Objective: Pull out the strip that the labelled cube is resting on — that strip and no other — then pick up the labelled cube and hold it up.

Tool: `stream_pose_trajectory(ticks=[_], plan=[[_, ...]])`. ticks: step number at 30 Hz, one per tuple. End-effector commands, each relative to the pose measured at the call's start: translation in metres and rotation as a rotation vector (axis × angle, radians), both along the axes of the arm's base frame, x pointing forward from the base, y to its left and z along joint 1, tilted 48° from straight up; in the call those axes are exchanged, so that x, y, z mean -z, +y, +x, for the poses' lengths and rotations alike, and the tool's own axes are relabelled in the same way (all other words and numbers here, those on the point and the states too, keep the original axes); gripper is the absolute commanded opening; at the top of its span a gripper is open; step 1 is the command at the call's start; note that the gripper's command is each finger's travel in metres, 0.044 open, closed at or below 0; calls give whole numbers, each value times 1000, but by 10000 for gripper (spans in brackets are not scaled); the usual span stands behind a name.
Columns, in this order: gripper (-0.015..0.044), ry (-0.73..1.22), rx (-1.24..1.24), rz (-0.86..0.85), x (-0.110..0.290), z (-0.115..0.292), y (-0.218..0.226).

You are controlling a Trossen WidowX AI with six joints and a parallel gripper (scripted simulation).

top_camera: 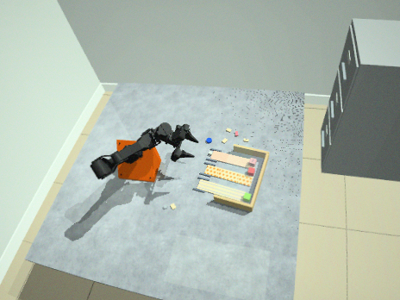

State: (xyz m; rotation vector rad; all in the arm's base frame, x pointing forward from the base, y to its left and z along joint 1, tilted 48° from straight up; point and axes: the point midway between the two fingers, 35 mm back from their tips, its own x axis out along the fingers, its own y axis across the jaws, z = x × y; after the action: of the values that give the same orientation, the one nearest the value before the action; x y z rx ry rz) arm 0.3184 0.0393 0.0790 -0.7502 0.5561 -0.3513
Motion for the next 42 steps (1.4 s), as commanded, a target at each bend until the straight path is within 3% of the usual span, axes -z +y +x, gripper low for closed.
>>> stream_pose_trajectory(ticks=[1,8,23,38,42], plan=[[400,11,13,-14,3,-2,-3],[400,11,13,-14,3,-2,-3],[6,303,240,103,64,68,5],[0,538,745,168,145,91,-12],[0,552,801,161,150,91,-17]])
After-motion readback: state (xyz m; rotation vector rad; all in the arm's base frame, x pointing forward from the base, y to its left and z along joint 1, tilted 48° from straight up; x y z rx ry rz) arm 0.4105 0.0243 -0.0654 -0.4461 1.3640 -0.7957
